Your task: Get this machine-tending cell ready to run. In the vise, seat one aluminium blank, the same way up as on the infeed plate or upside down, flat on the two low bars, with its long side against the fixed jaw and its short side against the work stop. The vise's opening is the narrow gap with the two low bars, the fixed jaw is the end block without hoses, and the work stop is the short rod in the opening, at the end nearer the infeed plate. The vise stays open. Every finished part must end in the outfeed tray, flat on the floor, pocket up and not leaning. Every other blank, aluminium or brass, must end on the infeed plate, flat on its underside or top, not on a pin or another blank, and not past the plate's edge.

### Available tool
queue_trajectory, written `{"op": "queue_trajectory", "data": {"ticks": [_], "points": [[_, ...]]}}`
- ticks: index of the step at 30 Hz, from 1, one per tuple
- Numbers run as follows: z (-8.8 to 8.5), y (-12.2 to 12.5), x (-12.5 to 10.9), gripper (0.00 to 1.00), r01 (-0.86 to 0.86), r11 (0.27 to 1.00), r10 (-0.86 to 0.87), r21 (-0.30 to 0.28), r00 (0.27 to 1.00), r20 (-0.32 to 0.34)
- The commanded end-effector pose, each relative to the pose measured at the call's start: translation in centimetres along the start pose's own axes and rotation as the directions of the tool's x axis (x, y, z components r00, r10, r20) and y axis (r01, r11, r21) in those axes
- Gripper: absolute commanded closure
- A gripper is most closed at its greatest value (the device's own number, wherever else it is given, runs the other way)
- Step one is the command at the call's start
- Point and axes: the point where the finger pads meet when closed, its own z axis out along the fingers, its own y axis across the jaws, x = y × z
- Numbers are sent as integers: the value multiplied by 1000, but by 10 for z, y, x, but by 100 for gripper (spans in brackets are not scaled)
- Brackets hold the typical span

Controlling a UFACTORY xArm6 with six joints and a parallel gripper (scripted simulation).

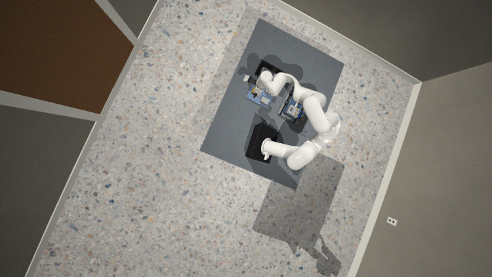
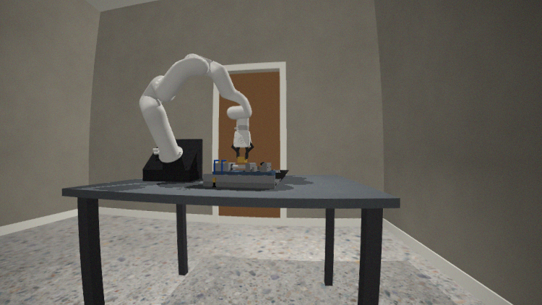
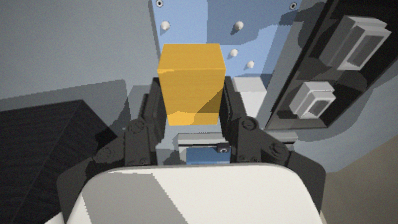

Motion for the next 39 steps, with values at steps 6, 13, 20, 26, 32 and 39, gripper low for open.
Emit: {"op": "queue_trajectory", "data": {"ticks": [6, 13, 20, 26, 32, 39], "points": [[11, 2, 1, 100, -1, 1000, 1, -3, 1000, -4], [26, 2, 1, 100, -1, 1000, 1, -3, 1000, -4], [39, 2, 1, 100, -2, 1000, 1, -3, 1000, -4], [46, 2, 1, 100, -1, 1000, 1, -3, 1000, -4], [54, 2, 1, 100, -2, 1000, 1, -3, 1000, -4], [59, 2, 1, 100, -2, 1000, 1, -3, 1000, -4]]}}
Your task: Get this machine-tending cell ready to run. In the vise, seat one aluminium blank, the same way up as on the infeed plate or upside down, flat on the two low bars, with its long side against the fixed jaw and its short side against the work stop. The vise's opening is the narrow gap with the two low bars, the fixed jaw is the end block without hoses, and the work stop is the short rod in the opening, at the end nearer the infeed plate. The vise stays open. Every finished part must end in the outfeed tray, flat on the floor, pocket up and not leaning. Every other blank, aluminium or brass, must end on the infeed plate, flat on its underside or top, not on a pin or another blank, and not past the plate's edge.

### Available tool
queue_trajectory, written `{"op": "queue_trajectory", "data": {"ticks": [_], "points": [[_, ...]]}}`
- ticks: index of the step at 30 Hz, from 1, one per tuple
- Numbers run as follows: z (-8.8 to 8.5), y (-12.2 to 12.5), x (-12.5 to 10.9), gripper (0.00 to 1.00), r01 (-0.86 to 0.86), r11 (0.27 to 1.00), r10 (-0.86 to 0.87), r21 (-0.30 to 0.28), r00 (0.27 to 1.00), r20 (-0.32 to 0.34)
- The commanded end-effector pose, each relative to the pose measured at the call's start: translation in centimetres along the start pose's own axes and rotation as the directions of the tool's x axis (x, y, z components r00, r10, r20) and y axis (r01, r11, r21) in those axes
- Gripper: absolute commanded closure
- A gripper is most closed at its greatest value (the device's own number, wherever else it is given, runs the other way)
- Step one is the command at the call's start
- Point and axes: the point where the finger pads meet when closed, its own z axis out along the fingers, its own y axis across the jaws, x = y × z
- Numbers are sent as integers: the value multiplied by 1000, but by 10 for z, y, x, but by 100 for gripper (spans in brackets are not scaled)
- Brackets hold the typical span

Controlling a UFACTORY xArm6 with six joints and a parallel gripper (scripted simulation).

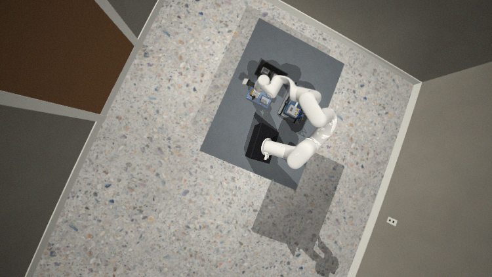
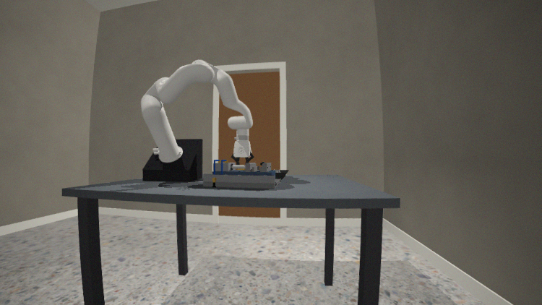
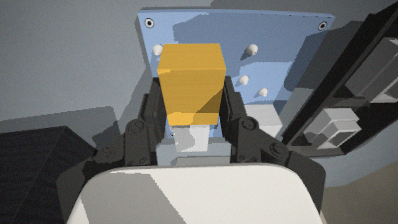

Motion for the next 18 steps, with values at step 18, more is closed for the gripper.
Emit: {"op": "queue_trajectory", "data": {"ticks": [18], "points": [[5, 2, 1, 100, -1, 1000, 1, -3, 1000, -4]]}}
